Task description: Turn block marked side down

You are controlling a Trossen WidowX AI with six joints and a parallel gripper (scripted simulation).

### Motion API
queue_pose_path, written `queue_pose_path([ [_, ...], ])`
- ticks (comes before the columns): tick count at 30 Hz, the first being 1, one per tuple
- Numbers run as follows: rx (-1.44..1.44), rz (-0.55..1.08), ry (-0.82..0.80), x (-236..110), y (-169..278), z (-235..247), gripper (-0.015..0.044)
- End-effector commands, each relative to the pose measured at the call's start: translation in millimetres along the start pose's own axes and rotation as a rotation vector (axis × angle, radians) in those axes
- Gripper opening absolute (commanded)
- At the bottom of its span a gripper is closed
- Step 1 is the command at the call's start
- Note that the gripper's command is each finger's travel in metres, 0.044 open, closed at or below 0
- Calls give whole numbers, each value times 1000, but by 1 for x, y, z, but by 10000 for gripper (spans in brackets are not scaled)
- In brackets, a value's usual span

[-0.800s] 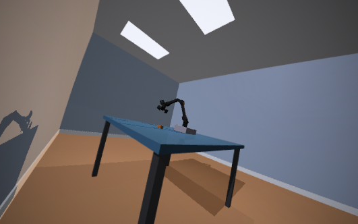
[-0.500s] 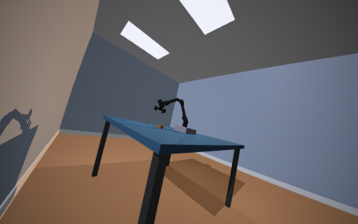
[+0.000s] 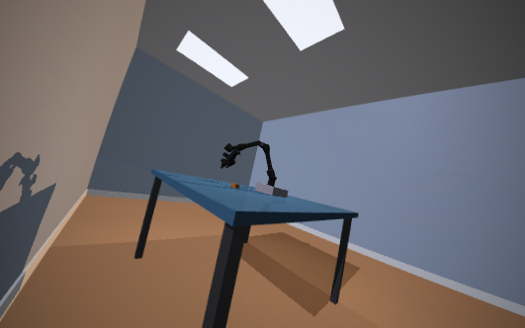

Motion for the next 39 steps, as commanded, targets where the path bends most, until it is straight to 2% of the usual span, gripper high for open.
queue_pose_path([
  [1,-248,69,-147,-19,19,53,440],
  [9,-730,203,-426,-67,76,138,440],
  [15,-982,279,-574,-96,114,171,440],
  [20,-982,279,-574,-92,115,169,440],
  [24,-982,279,-574,-66,130,179,440],
  [39,-982,279,-574,-50,139,184,440],
])
Point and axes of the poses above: the point midway between the two fingers, 35 mm back from their tips, its own x axis out along the fingers, its own z axis across the jaws, y = z × x, the point moved 8 cm from there along -x, back along the fingers, and after that the axes turned 13 degrees about -x, right-handed, at the moved point
